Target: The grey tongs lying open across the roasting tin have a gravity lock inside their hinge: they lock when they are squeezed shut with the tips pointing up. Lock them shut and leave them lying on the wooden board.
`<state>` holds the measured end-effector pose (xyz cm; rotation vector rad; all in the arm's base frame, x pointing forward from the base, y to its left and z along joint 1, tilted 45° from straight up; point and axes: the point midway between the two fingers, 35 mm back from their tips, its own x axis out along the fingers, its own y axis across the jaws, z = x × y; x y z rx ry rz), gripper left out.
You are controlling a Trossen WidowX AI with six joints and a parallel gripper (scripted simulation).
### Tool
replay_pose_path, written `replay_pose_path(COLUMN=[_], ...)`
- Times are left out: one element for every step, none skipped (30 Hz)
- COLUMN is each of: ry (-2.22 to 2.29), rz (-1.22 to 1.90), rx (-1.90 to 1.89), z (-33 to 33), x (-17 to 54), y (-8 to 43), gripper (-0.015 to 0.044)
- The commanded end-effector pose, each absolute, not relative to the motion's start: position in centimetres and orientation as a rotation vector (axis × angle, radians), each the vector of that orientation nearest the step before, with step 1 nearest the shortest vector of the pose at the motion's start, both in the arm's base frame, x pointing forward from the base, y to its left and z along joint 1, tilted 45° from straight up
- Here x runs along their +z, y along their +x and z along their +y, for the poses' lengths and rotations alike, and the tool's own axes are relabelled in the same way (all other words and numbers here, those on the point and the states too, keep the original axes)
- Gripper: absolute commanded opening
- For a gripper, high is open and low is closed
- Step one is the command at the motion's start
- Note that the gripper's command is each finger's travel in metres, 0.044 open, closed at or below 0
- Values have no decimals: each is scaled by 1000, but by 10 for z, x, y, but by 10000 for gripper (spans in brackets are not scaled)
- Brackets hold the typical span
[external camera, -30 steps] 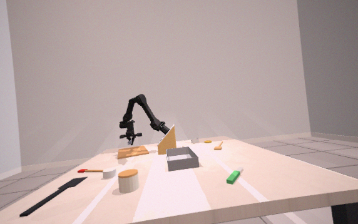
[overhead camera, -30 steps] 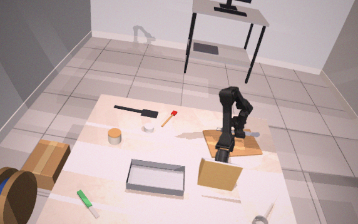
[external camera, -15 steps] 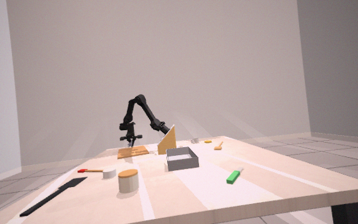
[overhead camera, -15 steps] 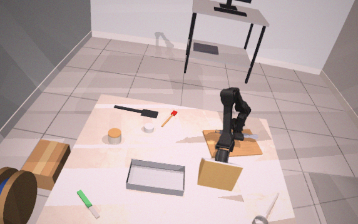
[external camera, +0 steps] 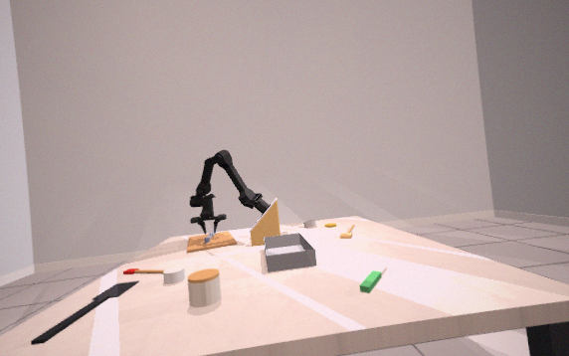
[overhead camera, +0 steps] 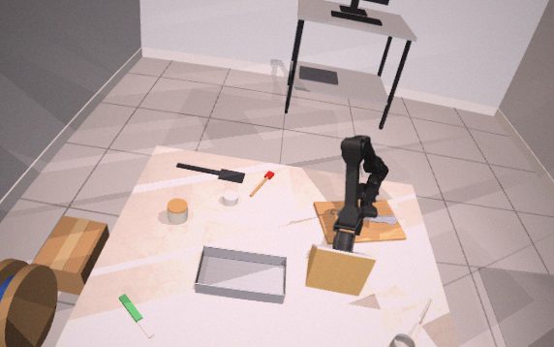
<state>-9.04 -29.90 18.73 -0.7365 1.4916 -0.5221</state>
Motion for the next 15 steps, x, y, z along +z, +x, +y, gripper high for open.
replay_pose_path(ry=[-737, -737, -737, -737, -737, -737, -737, -736, -733, -729, -726, -722, -716, -710, -705], rz=[1492, 1492, 1492, 1492, 1492, 1492, 1492, 1492, 1491, 1491, 1494, 1494, 1494, 1494, 1495], rx=[-522, -522, -522, -522, -522, -522, -522, -521, -518, -514, -510, -504, -498, -493, -488], z=[-299, -299, -299, -299, -299, -299, -299, -299, -298, -297, -295, -292, -289, -285, -280], x=[188, 188, 188, 188, 188, 188, 188, 188, 189, 190, 192, 194, 196, 199, 202], y=[-90, -90, -90, -90, -90, -90, -90, -88, -84, -78, -72, -63, -53, -43, -33], gripper=[323, 349, 375, 401, 427, 440, 440, 440, 440, 440, 440, 440, 440, 440, 440])
